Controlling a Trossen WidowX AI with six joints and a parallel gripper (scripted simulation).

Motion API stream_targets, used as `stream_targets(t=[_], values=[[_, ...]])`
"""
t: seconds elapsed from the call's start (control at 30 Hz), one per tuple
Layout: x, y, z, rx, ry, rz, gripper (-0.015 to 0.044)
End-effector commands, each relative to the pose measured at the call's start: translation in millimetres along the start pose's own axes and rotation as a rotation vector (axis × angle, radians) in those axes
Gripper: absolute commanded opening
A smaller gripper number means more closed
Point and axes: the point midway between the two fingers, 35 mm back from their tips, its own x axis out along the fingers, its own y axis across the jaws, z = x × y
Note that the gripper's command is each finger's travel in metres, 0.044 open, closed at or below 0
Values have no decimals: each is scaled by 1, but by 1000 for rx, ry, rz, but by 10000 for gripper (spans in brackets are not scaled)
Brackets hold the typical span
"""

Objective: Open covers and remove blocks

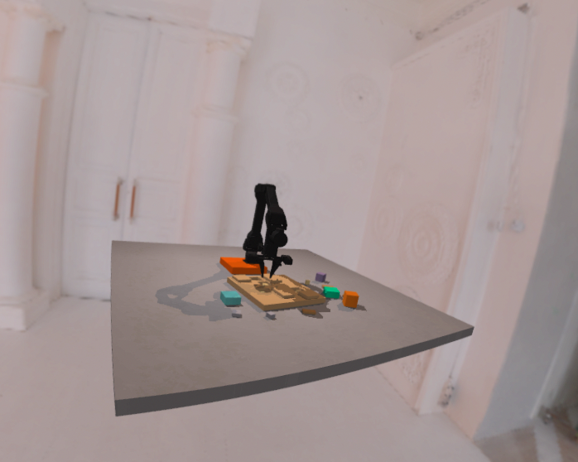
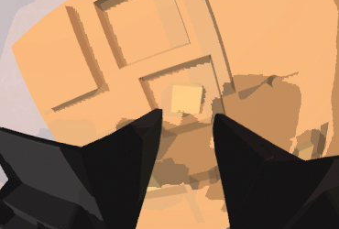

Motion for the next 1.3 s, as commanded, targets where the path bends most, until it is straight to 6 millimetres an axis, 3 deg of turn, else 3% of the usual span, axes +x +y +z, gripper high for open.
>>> stream_targets(t=[0.0, 1.27], values=[[1, 1, 0, -2, 0, 4, 144], [23, 1, 0, -2, 0, 4, 144]])
